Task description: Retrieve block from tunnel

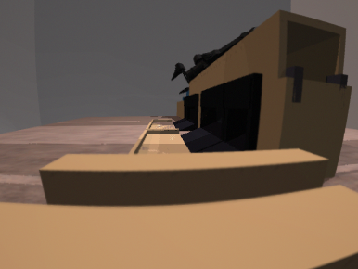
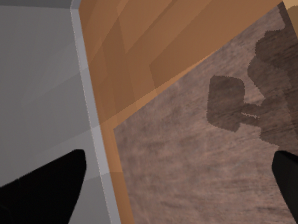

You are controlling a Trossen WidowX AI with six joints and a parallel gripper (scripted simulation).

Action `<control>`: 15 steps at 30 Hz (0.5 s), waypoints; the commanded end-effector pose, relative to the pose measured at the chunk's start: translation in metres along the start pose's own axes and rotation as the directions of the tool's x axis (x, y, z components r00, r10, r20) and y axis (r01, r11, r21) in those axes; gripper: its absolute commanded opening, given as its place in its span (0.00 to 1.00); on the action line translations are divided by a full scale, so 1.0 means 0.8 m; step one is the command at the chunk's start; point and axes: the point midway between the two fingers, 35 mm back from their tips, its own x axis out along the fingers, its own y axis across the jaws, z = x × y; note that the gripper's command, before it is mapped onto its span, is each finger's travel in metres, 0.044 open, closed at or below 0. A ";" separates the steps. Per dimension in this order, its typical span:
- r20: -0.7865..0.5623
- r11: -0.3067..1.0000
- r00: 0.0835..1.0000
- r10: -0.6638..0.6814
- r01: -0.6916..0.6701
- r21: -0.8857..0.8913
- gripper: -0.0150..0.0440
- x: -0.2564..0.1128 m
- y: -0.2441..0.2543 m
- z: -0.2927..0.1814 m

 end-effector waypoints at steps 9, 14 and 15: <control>-0.318 0.996 0.945 -0.076 0.059 -0.061 1.00 0.007 0.014 -0.175; -0.504 0.979 0.853 -0.138 0.042 -0.198 1.00 -0.016 0.011 -0.287; -0.537 0.973 0.830 -0.151 0.029 -0.228 1.00 -0.024 0.010 -0.309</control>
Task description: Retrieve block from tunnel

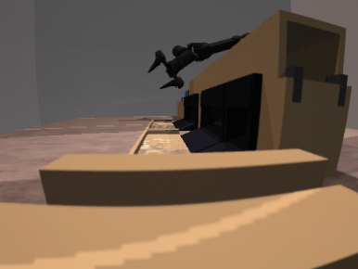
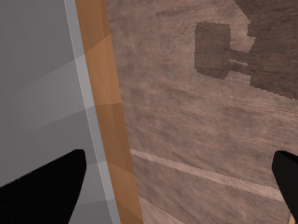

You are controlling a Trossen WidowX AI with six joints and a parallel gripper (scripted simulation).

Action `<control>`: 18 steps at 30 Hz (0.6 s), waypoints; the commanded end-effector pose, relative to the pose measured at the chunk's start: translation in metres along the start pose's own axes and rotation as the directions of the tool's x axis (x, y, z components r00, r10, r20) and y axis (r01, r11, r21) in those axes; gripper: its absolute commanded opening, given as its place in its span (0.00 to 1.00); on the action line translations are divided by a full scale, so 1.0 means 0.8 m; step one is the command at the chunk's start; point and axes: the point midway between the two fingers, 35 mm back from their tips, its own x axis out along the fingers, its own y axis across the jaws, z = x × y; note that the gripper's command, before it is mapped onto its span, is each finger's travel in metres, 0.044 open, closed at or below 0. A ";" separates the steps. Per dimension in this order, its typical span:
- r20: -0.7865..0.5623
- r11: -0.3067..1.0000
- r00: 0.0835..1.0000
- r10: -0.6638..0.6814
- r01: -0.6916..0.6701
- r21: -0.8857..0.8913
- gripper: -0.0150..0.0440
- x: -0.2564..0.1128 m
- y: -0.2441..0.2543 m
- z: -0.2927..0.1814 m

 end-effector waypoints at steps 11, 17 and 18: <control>-0.359 0.915 0.914 -0.189 0.031 -0.402 1.00 0.005 -0.002 -0.248; -0.411 0.806 0.858 -0.307 0.005 -0.592 1.00 -0.025 -0.020 -0.344; -0.413 0.772 0.847 -0.334 -0.005 -0.635 1.00 -0.033 -0.026 -0.364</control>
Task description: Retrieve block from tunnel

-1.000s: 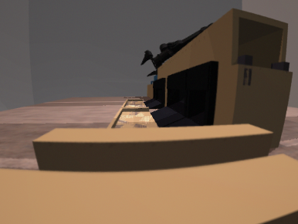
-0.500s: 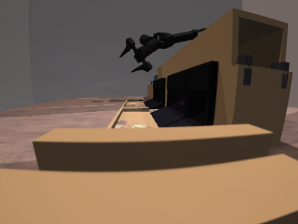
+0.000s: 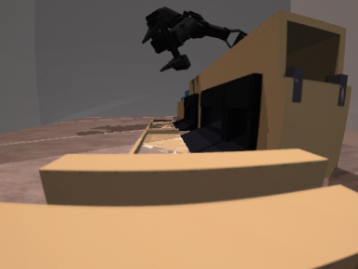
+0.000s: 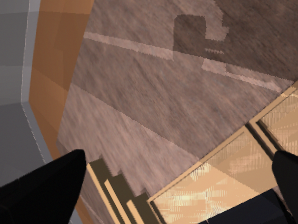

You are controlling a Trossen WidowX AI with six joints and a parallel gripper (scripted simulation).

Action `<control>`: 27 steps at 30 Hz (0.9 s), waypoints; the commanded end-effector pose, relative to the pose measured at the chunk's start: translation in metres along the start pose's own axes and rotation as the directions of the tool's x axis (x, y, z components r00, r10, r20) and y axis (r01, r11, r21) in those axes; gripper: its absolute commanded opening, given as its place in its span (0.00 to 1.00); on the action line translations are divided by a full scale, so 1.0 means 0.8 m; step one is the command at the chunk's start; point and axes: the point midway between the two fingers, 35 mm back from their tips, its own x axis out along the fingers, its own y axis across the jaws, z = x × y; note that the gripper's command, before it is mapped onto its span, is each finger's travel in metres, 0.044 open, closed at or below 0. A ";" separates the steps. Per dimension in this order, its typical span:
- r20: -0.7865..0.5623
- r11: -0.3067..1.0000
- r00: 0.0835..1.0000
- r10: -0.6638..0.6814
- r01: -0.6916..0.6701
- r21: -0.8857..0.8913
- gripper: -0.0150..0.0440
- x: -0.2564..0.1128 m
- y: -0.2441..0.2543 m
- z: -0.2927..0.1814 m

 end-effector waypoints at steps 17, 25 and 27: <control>0.052 0.579 0.959 -0.279 0.211 -0.788 1.00 -0.022 0.010 -0.291; 0.081 0.728 0.949 -0.305 0.287 -0.623 1.00 -0.029 0.005 -0.214; 0.098 0.787 0.942 -0.322 0.324 -0.526 1.00 -0.035 -0.003 -0.174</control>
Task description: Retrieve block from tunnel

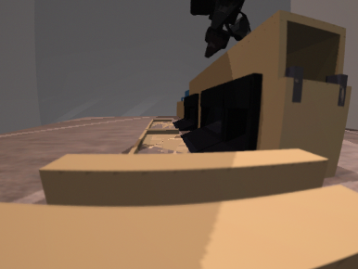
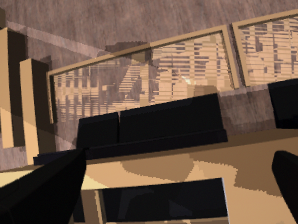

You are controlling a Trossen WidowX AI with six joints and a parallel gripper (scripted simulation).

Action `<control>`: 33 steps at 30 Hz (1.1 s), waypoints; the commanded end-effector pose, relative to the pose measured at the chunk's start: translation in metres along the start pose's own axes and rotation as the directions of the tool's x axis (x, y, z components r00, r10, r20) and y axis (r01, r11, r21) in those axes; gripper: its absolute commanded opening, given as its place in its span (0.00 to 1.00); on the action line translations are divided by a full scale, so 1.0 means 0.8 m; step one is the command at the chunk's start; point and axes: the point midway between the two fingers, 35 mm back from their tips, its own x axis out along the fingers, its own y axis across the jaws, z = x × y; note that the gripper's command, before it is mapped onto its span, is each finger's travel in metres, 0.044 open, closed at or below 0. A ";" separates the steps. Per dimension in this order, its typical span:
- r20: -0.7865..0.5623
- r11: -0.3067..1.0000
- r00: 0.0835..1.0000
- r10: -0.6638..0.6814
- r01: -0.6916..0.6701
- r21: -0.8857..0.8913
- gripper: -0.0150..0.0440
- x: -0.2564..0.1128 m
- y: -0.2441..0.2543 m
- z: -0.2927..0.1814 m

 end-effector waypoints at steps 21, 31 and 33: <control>-0.166 0.222 0.896 -0.411 0.274 0.936 1.00 -0.037 -0.411 0.052; -0.167 0.221 0.897 -0.410 0.275 0.936 1.00 -0.029 -0.413 0.049; -0.167 0.220 0.897 -0.410 0.275 0.936 1.00 -0.025 -0.414 0.047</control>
